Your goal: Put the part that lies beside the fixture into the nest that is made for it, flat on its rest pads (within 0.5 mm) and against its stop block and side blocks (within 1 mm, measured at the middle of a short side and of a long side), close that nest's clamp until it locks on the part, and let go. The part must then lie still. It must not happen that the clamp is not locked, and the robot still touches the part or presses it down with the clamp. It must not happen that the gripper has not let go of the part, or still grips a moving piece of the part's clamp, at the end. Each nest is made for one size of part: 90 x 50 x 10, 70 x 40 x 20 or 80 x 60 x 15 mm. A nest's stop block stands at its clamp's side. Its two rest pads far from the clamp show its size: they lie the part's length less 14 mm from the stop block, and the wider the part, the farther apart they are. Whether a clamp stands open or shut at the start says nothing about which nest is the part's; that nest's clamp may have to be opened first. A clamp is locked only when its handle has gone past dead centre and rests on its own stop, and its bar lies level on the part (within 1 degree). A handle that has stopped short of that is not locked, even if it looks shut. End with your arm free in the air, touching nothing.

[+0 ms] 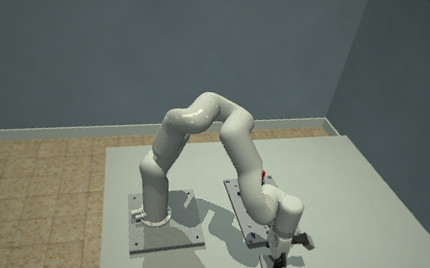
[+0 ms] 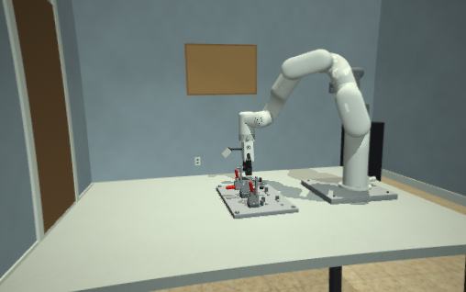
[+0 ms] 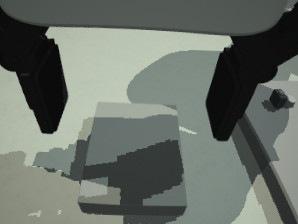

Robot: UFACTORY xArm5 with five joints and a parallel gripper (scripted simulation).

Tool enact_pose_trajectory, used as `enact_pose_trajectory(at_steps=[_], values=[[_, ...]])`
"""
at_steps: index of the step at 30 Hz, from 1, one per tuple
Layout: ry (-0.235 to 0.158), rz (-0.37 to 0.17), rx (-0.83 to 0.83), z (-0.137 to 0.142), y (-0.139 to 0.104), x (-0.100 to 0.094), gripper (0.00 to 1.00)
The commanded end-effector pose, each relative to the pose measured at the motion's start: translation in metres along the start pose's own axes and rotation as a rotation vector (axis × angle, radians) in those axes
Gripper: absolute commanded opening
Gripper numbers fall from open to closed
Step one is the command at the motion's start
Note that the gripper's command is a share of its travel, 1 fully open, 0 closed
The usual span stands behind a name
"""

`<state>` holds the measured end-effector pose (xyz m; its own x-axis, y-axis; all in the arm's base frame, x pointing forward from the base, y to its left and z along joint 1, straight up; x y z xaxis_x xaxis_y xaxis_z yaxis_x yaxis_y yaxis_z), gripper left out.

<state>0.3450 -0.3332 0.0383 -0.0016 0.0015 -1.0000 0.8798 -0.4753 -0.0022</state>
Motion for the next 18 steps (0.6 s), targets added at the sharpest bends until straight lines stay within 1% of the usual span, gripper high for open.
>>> enact_pose_trajectory(at_steps=[1,18], values=[[-0.001,0.004,0.000,0.000,0.001,0.000,1.00],[-0.001,0.004,0.000,0.000,0.002,0.021,1.00]])
Point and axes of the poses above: the point where the finger pads meet when closed, its own x axis out along the fingers, its own z axis across the jaws, y = z × x, the point moved 1 cm from there along -x, back along the fingers, and after that the axes turned 12 degrees about x, right-handed, at the moved point
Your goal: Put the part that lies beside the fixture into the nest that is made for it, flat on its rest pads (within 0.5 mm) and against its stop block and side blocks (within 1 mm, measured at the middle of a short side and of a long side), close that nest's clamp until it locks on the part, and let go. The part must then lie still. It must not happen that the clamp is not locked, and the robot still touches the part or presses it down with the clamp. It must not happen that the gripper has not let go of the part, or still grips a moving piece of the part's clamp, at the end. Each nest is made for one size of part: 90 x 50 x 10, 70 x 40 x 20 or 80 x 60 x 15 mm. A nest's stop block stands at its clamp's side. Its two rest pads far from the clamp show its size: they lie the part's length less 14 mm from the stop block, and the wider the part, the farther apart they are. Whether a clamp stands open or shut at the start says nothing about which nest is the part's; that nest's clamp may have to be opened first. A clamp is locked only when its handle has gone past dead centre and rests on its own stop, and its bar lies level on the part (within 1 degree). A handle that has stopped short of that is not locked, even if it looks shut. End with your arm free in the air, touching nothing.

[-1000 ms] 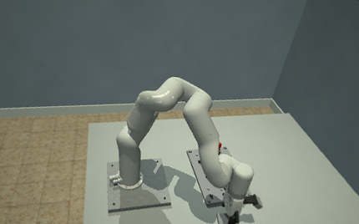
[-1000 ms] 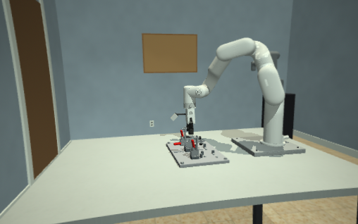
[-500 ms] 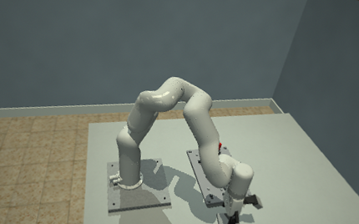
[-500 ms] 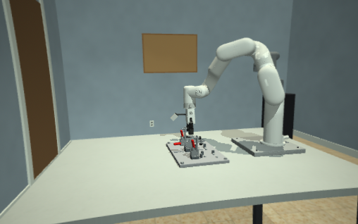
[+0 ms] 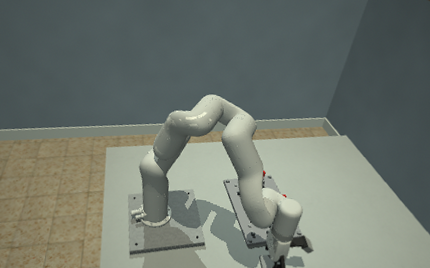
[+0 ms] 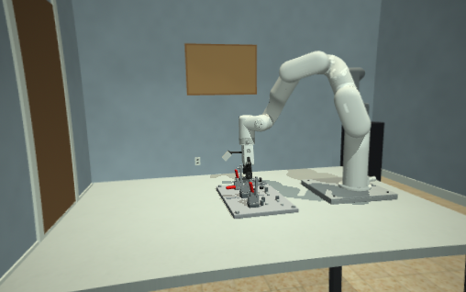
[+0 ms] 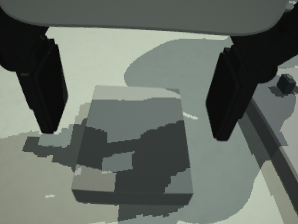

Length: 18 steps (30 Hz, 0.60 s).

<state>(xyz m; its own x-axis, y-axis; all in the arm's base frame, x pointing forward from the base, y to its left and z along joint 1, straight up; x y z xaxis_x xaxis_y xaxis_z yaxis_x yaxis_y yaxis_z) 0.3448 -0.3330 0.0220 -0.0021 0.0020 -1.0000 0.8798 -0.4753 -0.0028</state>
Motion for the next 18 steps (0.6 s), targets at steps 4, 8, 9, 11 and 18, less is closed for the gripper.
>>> enact_pose_trajectory(at_steps=[4,8,9,11,18], values=[[-0.001,0.004,0.000,0.0005,0.0018,0.0093,1.00],[-0.001,0.004,0.000,0.0005,0.0019,0.0108,1.00],[-0.001,0.004,0.000,0.0005,0.0019,0.0109,1.00],[-0.001,0.004,0.000,0.0005,0.0019,0.0109,1.00],[-0.001,0.004,0.000,0.0005,0.0019,0.0109,1.00]])
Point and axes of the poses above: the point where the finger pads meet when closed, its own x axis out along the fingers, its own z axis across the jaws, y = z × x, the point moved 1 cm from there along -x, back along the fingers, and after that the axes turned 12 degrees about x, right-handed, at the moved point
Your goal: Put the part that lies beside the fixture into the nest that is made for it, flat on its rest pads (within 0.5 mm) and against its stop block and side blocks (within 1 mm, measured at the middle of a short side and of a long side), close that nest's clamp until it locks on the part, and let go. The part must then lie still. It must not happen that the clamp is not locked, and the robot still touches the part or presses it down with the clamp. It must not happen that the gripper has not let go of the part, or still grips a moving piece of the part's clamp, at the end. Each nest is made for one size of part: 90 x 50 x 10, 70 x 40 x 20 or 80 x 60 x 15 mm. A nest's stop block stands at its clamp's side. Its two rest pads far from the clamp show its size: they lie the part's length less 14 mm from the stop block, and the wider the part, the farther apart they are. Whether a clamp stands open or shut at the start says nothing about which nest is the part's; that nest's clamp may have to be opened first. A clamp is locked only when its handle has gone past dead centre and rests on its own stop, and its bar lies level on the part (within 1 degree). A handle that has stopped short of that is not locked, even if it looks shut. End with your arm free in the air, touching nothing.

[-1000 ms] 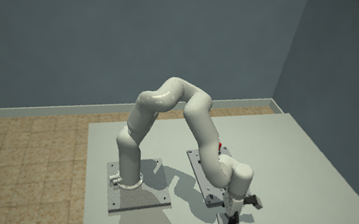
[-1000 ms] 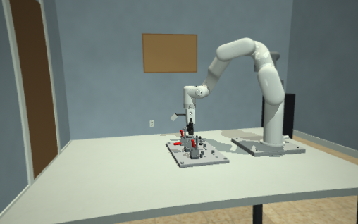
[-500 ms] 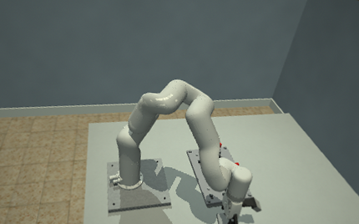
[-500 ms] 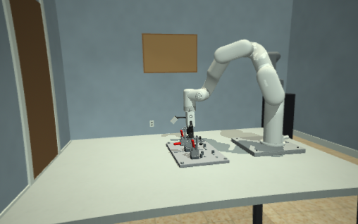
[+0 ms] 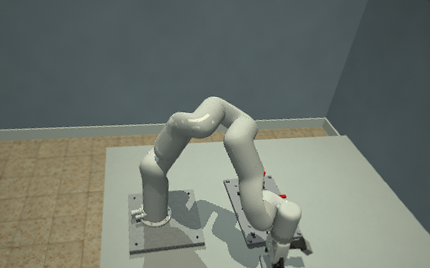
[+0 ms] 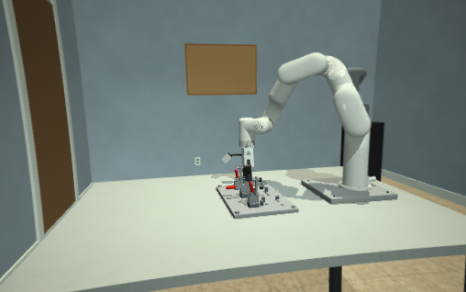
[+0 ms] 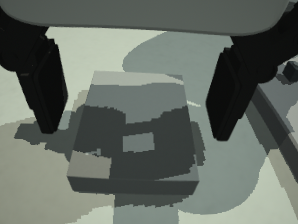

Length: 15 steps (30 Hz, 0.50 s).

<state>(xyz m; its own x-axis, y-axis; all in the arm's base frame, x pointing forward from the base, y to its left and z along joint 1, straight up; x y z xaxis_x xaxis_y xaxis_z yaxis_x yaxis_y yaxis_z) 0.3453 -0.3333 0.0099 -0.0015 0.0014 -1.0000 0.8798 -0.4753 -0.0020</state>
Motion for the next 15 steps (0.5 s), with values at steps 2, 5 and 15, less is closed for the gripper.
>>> enact_pose_trajectory(at_steps=[2,5,15], values=[[-0.001,0.004,0.000,0.0004,0.0013,-0.0011,1.00],[-0.001,0.004,0.000,0.0004,0.0013,-0.0011,1.00],[-0.001,0.004,0.000,0.0004,0.0013,-0.0011,0.00]])
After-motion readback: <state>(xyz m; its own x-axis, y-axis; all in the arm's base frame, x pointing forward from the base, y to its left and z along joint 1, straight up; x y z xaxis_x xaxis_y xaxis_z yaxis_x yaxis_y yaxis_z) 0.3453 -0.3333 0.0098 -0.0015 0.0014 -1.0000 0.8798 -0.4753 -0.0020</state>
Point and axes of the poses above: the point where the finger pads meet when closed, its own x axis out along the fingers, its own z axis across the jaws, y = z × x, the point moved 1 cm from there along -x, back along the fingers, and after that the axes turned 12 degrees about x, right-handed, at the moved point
